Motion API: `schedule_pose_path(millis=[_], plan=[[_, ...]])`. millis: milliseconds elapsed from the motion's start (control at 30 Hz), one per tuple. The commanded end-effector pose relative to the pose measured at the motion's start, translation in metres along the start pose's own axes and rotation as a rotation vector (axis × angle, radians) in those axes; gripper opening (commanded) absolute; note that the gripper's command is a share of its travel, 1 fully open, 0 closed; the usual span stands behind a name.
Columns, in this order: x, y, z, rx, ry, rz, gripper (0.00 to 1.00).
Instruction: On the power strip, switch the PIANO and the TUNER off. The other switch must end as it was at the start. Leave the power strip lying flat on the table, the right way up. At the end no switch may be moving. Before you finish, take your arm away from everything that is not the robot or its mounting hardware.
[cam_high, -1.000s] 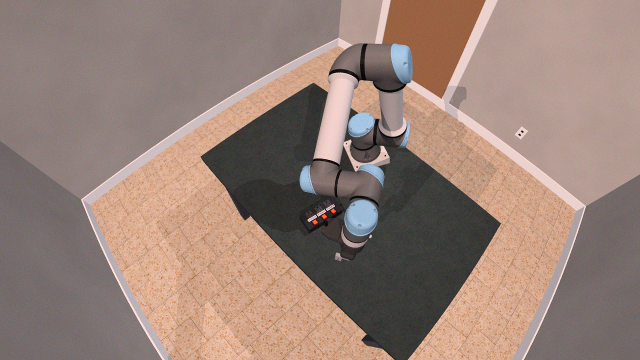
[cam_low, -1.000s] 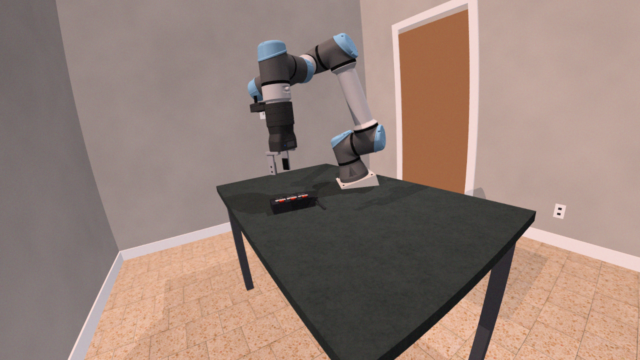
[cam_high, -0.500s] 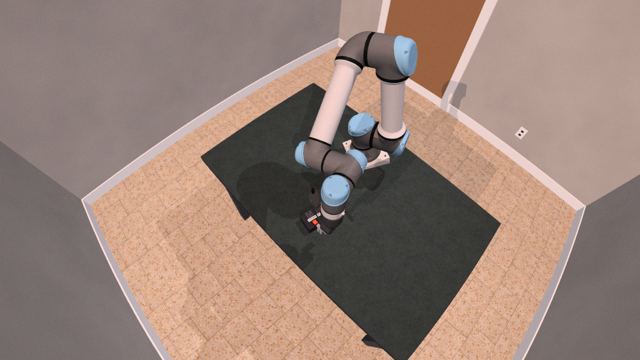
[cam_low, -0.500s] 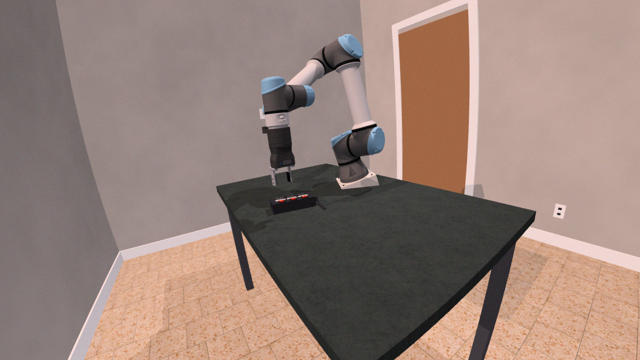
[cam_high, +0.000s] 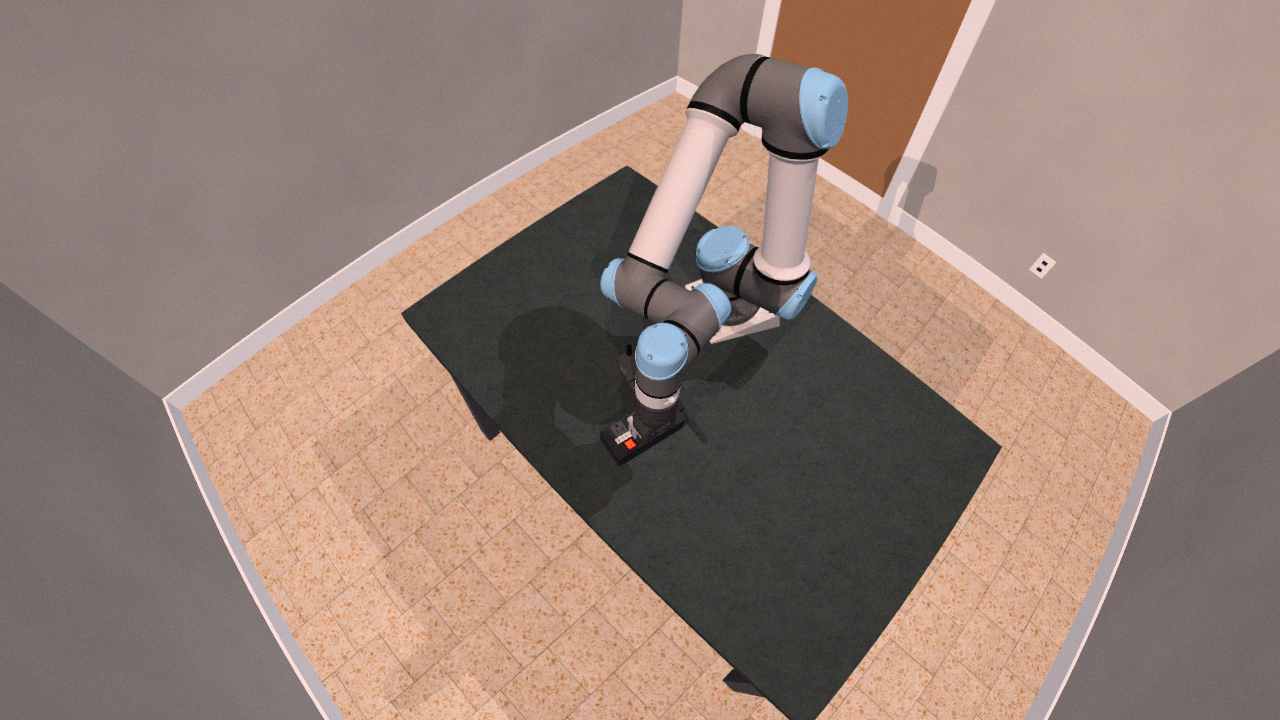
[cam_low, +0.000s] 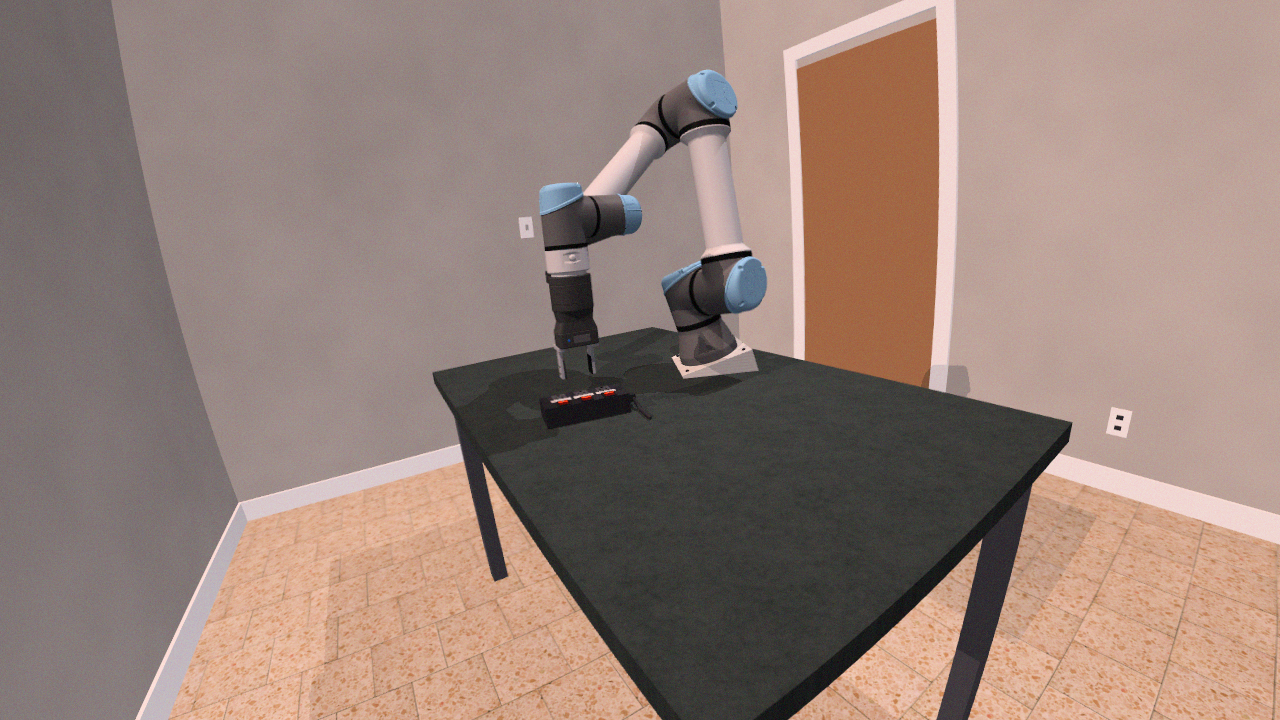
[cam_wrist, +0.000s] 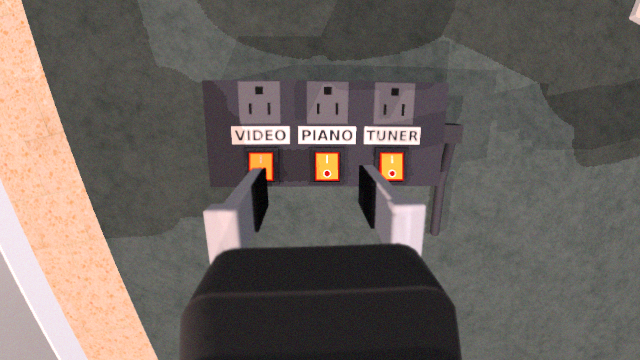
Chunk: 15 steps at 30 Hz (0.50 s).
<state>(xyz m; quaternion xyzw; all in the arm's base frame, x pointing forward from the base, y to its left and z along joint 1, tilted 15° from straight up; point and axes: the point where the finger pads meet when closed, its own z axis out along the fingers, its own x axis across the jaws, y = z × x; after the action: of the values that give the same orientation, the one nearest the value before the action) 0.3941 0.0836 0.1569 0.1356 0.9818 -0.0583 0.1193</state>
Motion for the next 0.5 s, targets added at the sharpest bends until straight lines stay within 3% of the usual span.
schedule_pose_path(millis=[0, 467], plan=[[0.0054, -0.0081, 0.0047, -0.001, -0.004, 0.031, 1.00], [0.0072, -0.0102, 0.0062, -0.001, -0.004, 0.040, 1.00]])
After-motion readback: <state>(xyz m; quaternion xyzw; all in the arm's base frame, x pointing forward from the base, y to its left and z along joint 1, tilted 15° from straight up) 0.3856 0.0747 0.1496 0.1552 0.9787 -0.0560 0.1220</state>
